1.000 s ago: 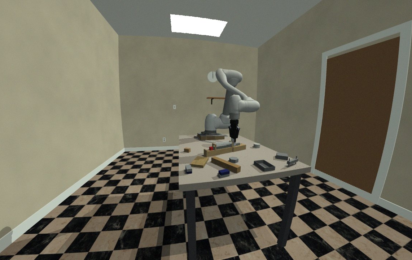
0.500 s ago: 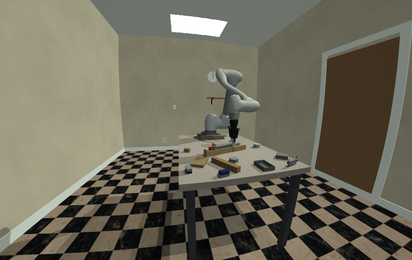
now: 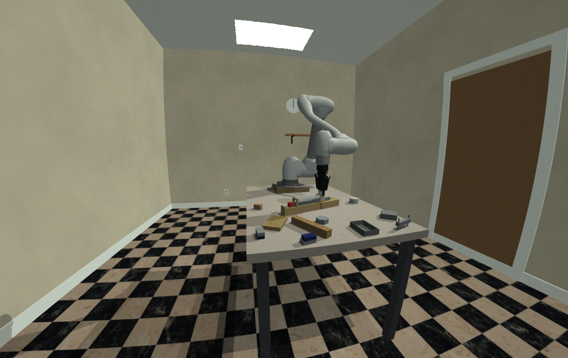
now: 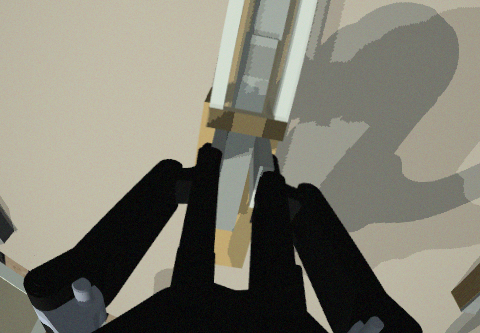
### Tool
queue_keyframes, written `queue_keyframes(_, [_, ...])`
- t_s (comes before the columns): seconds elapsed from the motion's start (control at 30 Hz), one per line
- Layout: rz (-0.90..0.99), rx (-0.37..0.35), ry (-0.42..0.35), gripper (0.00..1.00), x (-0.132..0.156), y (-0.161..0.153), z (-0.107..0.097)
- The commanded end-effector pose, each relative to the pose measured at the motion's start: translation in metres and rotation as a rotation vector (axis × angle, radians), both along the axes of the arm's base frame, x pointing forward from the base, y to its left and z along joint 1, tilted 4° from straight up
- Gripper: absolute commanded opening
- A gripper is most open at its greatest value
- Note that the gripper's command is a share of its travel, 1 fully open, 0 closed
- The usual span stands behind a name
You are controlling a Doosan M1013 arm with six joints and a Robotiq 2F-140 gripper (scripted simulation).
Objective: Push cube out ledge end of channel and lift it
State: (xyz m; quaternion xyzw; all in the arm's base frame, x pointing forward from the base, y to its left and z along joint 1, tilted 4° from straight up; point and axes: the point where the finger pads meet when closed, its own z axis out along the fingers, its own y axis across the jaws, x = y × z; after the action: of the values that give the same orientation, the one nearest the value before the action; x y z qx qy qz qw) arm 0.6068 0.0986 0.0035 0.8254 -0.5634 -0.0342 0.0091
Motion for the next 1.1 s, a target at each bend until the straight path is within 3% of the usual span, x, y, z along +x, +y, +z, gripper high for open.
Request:
queue_keyframes(0.0, [0.0,0.0,0.0,0.0,0.0,0.0,0.0001])
queue_keyframes(0.6, [0.0,0.0,0.0,0.0,0.0,0.0,0.0001])
queue_keyframes(0.63, [0.0,0.0,0.0,0.23,0.0,0.0,0.0001])
queue_keyframes(1.07, [0.0,0.0,0.0,0.23,0.0,0.0,0.0001])
